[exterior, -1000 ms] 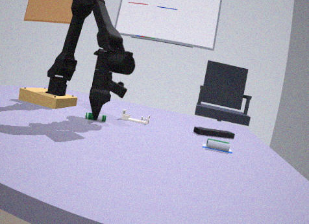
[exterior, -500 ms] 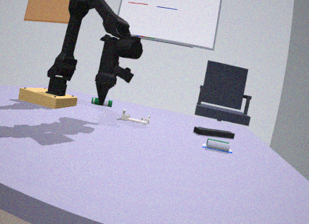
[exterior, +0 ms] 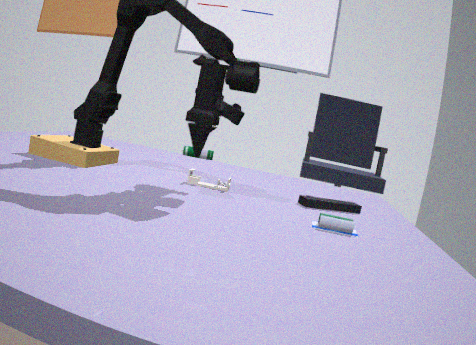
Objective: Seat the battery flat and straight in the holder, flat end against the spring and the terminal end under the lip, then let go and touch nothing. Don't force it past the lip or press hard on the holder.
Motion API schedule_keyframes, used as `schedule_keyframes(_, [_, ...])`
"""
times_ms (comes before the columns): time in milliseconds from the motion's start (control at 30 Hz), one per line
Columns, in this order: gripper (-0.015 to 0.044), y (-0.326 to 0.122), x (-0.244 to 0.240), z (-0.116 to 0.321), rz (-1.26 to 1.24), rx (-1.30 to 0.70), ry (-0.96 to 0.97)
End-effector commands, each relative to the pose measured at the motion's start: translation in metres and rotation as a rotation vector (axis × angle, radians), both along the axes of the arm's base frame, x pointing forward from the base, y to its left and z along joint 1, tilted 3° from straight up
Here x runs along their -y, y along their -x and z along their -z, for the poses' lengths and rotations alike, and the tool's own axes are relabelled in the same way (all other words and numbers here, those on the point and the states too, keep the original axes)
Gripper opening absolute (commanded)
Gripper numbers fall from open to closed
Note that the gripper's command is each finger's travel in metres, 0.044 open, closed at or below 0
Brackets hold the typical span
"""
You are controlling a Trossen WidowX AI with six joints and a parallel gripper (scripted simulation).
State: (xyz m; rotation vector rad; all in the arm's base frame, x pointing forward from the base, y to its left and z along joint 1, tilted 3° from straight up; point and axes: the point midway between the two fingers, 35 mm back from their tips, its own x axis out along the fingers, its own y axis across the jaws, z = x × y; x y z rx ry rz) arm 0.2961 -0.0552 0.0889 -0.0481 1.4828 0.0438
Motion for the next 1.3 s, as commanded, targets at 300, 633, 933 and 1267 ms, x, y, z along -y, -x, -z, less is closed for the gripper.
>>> schedule_keyframes(300, [0.0069,-0.027,-0.063,-0.011,0.127,-0.006,-0.021])
schedule_keyframes(633, [0.0069,-0.026,-0.062,0.008,0.125,-0.125,-0.022])
schedule_keyframes(933, [0.0069,-0.024,-0.063,0.028,0.119,-0.259,-0.014])
schedule_keyframes(1267, [0.0069,-0.025,-0.063,0.031,0.117,-0.295,-0.008])
